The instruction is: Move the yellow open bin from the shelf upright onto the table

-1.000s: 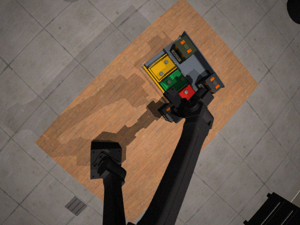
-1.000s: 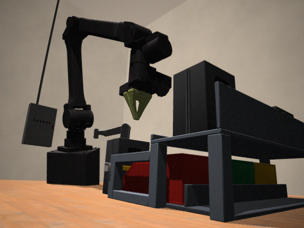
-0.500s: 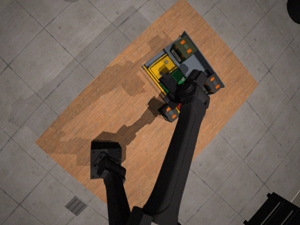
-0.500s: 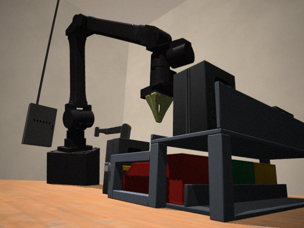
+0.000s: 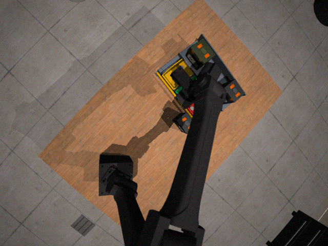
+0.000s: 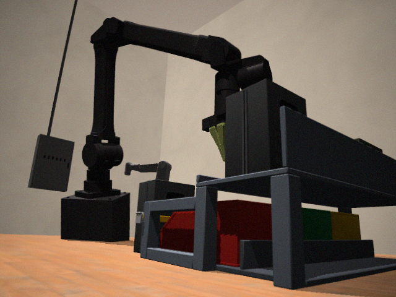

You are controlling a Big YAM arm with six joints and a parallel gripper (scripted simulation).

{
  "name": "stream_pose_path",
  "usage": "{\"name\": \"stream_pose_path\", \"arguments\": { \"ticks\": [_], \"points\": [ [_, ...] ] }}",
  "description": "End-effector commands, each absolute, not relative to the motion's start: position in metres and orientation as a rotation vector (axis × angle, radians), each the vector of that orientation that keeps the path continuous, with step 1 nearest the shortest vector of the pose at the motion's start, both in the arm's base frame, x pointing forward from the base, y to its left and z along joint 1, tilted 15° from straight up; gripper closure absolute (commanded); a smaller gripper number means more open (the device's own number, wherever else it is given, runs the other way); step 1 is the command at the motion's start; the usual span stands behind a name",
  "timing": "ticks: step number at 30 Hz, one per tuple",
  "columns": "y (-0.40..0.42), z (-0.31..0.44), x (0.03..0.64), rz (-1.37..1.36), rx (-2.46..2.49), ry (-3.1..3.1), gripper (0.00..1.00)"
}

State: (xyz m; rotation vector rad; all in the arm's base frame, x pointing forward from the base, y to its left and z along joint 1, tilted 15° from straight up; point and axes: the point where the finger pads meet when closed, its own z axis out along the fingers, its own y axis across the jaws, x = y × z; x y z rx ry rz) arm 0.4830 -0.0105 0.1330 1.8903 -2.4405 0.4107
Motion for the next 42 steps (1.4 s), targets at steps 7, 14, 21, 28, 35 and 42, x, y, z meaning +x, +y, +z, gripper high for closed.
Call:
{"name": "stream_pose_path", "arguments": {
  "ticks": [7,14,21,28,35,42],
  "points": [
    [-0.010,0.152,0.504,0.452,1.868,-2.489,1.00],
    [-0.014,0.144,0.506,0.461,1.860,-2.502,1.00],
    [-0.020,0.117,0.491,0.418,1.861,-2.463,1.00],
    [-0.021,0.105,0.493,0.417,1.872,-2.454,1.00],
    [-0.023,0.114,0.494,0.443,1.876,-2.473,1.00],
    [-0.021,0.111,0.494,0.435,1.880,-2.464,1.00]
  ]
}}
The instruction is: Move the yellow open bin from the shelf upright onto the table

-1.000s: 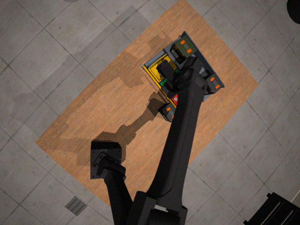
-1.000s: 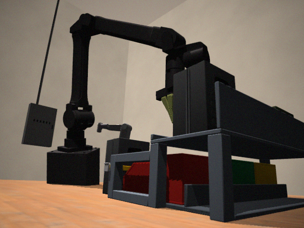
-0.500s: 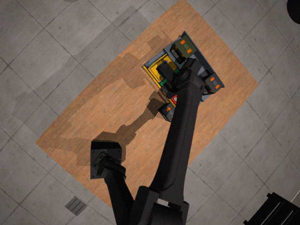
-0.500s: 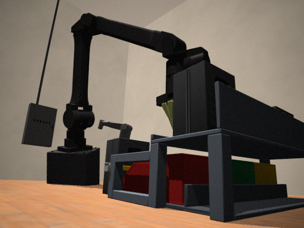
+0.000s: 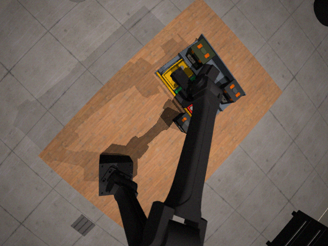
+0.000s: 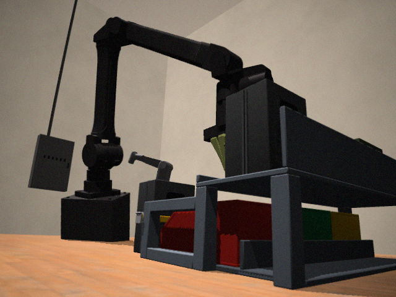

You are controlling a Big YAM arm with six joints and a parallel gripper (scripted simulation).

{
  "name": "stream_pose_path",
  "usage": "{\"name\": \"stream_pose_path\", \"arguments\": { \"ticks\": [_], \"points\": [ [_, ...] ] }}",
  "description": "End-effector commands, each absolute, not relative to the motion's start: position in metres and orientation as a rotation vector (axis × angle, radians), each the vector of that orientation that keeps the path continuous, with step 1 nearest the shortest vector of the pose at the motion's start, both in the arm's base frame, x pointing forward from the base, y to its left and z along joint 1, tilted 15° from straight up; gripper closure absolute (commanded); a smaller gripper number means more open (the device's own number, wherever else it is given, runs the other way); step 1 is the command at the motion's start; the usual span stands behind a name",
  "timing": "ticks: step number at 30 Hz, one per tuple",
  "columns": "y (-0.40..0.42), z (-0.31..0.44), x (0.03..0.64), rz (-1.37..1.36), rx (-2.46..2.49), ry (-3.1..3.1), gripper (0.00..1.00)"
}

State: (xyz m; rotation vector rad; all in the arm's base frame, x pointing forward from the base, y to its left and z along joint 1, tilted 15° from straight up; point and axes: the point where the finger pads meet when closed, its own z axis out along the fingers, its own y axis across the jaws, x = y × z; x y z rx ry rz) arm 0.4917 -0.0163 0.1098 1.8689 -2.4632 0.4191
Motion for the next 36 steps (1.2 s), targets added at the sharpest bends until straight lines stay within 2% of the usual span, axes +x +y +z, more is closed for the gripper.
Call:
{"name": "stream_pose_path", "arguments": {
  "ticks": [1,30,36],
  "points": [
    [-0.021,0.111,0.494,0.435,1.880,-2.464,1.00],
    [-0.021,0.111,0.494,0.435,1.880,-2.464,1.00],
    [-0.029,0.076,0.496,0.414,1.869,-2.458,1.00]
  ]
}}
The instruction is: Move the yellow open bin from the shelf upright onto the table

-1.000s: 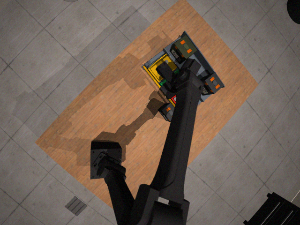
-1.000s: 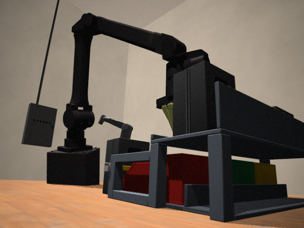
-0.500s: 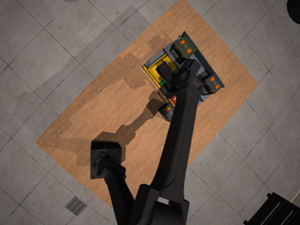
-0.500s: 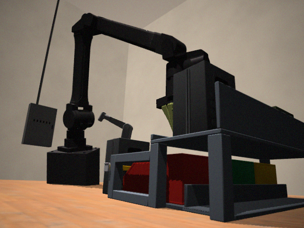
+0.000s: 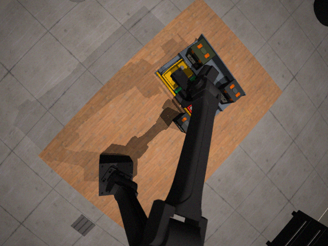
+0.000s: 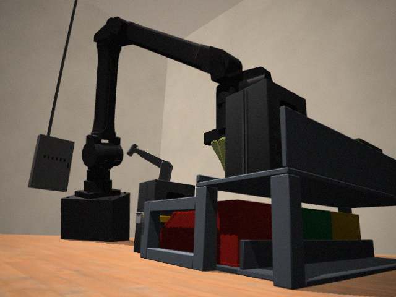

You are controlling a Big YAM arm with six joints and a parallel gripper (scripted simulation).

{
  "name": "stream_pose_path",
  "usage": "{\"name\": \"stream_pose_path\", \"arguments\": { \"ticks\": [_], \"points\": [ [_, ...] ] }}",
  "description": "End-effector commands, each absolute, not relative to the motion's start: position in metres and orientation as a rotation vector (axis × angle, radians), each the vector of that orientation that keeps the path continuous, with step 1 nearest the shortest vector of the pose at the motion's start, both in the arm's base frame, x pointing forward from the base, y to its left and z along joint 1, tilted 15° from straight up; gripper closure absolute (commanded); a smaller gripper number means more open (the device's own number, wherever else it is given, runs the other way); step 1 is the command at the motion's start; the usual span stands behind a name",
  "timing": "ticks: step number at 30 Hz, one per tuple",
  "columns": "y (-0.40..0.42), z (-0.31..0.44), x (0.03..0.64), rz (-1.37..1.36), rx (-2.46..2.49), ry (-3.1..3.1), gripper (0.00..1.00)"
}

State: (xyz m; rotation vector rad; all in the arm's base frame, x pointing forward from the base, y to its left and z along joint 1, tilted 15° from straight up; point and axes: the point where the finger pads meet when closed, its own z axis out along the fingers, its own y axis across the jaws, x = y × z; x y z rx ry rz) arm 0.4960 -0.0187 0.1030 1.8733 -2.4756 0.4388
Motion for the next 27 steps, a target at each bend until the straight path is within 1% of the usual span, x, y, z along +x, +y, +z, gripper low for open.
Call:
{"name": "stream_pose_path", "arguments": {
  "ticks": [1,5,6,7,8,11,14,27],
  "points": [
    [-0.030,0.071,0.496,0.413,1.869,-2.458,1.00],
    [-0.027,0.069,0.496,0.413,1.878,-2.452,1.00],
    [-0.023,0.072,0.497,0.419,1.891,-2.448,0.57],
    [-0.022,0.093,0.504,0.467,1.906,-2.477,0.57],
    [-0.022,0.093,0.505,0.469,1.907,-2.478,0.57],
    [-0.022,0.093,0.505,0.469,1.905,-2.479,0.57],
    [-0.022,0.074,0.503,0.429,1.895,-2.453,0.57],
    [-0.022,0.084,0.503,0.446,1.900,-2.464,0.57]
  ]
}}
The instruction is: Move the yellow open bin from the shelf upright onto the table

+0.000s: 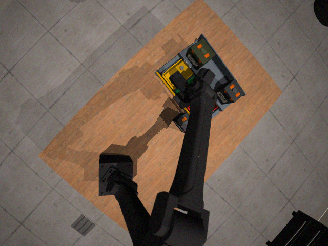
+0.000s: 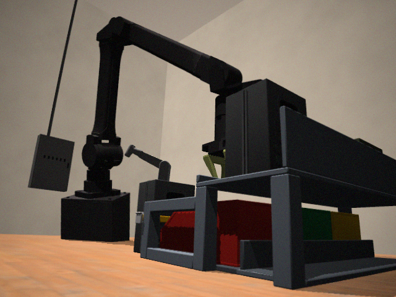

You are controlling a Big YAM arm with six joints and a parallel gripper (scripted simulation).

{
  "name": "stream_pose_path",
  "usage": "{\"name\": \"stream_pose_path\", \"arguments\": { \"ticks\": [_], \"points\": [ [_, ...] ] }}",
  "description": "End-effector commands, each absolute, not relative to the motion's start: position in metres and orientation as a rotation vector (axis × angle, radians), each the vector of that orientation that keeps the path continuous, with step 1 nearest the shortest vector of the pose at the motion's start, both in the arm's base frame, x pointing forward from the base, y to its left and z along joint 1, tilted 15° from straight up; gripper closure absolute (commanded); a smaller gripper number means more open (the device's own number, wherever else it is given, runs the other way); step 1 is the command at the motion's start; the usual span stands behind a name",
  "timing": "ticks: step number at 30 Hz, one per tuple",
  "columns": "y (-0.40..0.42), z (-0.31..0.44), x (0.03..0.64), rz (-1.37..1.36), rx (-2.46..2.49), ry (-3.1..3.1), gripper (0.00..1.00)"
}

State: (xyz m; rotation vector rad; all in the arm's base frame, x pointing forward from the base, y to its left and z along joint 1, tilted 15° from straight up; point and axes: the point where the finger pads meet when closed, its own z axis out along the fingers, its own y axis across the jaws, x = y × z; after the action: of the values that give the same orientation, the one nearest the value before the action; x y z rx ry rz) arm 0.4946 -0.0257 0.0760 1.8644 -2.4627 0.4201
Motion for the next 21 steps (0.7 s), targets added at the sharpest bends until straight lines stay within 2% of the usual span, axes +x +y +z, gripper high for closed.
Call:
{"name": "stream_pose_path", "arguments": {
  "ticks": [1,21],
  "points": [
    [-0.022,0.084,0.503,0.446,1.900,-2.464,0.57],
    [-0.024,0.072,0.500,0.425,1.890,-2.454,0.57]
  ]
}}
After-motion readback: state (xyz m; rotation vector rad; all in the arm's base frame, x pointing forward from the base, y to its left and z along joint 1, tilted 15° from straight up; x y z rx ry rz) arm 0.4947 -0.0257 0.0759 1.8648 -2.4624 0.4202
